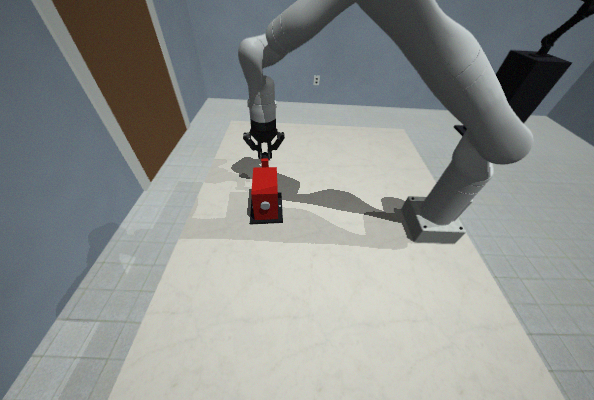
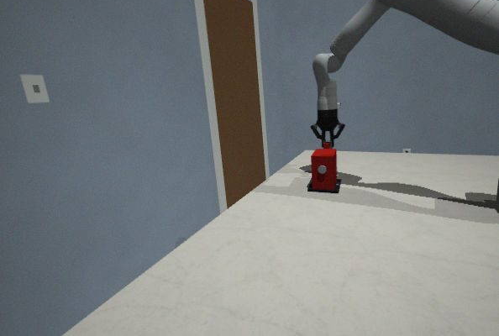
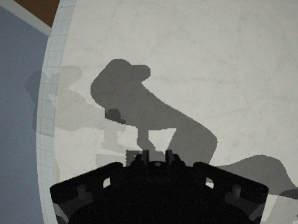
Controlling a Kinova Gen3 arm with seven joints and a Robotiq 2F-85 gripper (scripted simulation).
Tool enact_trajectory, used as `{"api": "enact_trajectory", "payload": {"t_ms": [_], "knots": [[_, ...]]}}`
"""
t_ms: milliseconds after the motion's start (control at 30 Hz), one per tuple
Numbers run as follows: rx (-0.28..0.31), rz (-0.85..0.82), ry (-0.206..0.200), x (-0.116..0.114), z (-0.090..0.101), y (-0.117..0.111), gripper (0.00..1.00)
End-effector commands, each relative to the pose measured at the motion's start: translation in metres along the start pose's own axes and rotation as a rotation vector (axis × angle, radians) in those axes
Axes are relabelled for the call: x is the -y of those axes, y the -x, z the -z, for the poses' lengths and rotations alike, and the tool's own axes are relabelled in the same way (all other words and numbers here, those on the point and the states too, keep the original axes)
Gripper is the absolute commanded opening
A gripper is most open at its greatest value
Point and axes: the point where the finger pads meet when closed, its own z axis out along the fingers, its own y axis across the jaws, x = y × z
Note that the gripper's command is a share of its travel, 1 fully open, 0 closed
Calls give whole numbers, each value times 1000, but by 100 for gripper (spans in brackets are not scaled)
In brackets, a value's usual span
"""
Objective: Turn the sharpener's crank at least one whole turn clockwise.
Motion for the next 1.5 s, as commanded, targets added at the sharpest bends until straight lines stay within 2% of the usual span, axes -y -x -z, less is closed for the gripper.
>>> {"api": "enact_trajectory", "payload": {"t_ms": [0, 133, 167, 1467], "knots": [[-1, -5, 6, -1, -1, -1, 0], [-1, -5, 6, -1, -1, -1, 0], [-1, -5, 6, -1, -1, -1, 53], [-1, -5, 6, -1, -1, -1, 53]]}}
